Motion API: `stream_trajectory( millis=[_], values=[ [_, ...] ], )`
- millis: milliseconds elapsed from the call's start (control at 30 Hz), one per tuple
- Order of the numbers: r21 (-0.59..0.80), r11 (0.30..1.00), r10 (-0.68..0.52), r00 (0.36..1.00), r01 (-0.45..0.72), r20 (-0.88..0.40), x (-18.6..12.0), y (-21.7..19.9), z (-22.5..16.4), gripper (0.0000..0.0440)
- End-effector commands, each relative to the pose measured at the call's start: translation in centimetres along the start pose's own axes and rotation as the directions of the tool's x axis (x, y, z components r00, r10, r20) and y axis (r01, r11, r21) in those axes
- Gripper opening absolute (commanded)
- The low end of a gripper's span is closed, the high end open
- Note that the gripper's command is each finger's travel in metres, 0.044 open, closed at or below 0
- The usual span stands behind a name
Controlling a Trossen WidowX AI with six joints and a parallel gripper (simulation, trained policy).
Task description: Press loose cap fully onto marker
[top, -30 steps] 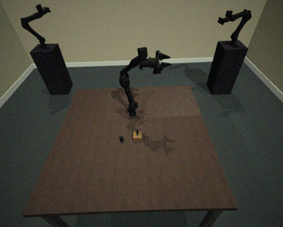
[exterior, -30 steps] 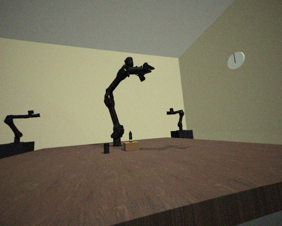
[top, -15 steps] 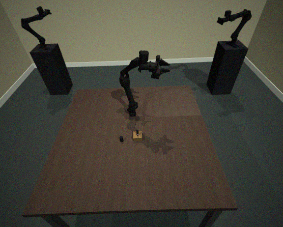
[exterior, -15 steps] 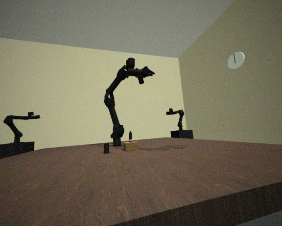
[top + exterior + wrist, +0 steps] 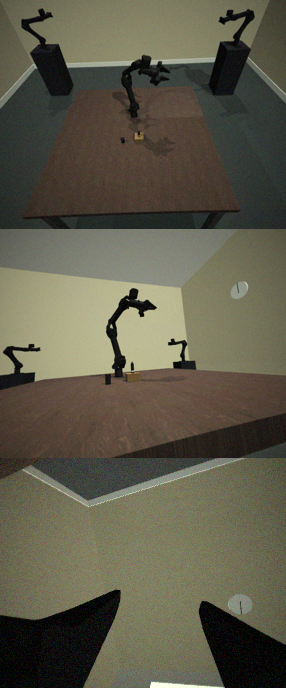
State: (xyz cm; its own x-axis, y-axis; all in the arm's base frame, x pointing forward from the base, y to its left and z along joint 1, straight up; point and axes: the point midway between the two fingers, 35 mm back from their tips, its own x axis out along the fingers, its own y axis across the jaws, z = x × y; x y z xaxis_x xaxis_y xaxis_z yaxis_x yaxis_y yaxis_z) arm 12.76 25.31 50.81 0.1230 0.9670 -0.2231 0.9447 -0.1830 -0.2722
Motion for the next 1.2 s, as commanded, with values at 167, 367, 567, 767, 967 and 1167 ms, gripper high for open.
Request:
stream_trajectory(
  millis=[167,367,567,767,967,1167],
  values=[
    [0.032,0.998,0.048,0.996,-0.051,0.074,0.0,2.1,1.9,0.0324],
    [0.056,0.994,0.085,0.989,-0.092,0.122,-0.2,3.7,3.1,0.0327],
    [0.096,0.986,0.119,0.979,-0.136,0.167,-0.6,5.3,4.3,0.0327],
    [0.155,0.971,0.149,0.966,-0.184,0.211,-1.0,6.8,5.4,0.0326],
    [0.213,0.949,0.177,0.951,-0.233,0.252,-1.4,8.2,6.4,0.0326],
    [0.268,0.921,0.202,0.935,-0.282,0.291,-2.0,9.7,7.5,0.0326]
  ],
)
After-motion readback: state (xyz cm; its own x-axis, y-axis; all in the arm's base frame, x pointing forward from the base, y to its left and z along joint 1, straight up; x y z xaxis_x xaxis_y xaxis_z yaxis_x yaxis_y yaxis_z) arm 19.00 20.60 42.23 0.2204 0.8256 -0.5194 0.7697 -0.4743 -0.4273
